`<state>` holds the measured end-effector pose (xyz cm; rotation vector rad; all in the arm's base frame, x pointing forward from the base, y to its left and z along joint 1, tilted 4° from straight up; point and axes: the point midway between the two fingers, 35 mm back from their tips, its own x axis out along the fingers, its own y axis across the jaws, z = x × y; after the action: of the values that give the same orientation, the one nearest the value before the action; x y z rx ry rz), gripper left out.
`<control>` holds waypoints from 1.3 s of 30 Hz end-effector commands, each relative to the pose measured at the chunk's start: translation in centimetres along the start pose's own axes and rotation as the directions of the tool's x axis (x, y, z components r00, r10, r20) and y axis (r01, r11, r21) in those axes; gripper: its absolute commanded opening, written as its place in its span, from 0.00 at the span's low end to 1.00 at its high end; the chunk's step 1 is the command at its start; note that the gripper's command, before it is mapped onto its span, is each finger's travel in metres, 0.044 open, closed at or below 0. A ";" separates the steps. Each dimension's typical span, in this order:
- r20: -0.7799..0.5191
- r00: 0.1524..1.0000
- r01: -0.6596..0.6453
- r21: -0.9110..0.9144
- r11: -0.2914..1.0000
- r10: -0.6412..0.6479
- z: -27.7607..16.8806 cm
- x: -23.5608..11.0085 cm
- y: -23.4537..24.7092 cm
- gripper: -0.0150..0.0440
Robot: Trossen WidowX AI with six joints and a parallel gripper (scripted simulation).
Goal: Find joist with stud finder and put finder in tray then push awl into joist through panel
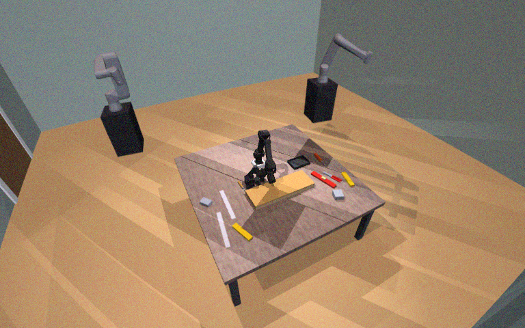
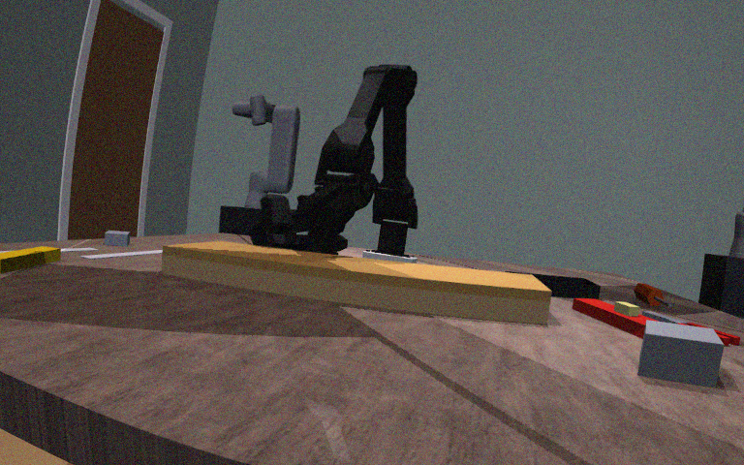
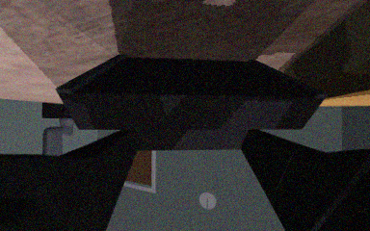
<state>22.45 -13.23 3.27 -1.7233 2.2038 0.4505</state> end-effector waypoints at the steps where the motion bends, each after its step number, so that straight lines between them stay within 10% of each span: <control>1: 0.017 1.000 -0.003 -0.002 1.000 0.004 0.4 -0.1 0.0 0.90; 39: 0.003 1.000 0.001 -0.001 1.000 -0.001 0.1 -0.1 0.0 0.90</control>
<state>22.49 -13.17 3.26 -1.7250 2.2017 0.4517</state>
